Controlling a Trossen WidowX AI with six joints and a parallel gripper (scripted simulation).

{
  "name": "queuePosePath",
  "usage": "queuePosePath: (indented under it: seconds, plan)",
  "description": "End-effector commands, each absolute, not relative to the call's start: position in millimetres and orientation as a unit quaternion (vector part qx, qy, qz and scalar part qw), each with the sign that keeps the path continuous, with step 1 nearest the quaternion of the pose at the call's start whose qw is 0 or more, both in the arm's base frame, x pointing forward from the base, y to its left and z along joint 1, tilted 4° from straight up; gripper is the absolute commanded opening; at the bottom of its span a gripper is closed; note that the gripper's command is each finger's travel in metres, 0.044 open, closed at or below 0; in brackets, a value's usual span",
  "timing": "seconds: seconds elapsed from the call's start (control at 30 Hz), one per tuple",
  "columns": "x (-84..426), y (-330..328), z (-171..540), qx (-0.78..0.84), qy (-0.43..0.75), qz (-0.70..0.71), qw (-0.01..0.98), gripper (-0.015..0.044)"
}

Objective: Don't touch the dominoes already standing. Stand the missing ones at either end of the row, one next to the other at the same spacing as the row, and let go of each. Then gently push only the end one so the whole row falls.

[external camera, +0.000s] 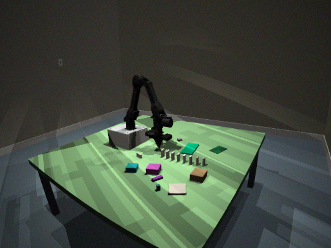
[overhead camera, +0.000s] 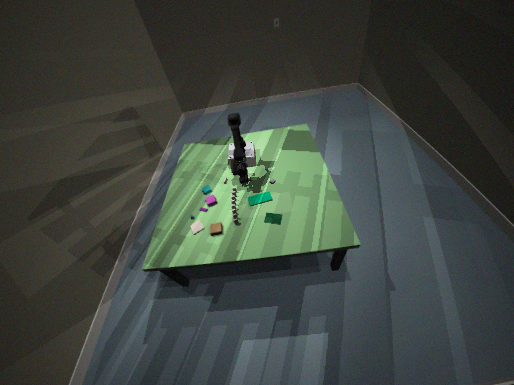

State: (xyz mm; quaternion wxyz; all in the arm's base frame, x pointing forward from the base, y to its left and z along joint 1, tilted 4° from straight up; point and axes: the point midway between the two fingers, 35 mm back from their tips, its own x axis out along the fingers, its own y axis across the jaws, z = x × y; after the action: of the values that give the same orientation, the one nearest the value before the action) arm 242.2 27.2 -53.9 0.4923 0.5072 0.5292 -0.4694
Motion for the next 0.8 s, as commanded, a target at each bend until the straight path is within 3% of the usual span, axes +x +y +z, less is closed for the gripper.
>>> queuePosePath:
  seconds: [0.0,0.27,0.53,0.77]
  plan:
    - [245.1,23.8,-16.4,0.512,0.523,-0.464,0.499,0.0026]
    - [237.6,15.2,80.2,0.512,0.523,-0.464,0.5,0.0026]
    - [237.5,15.5,88.2,0.507,0.527,-0.459,0.505,0.0026]
    - [252.7,58.9,92.2,0.28,0.661,-0.224,0.659,0.0026]
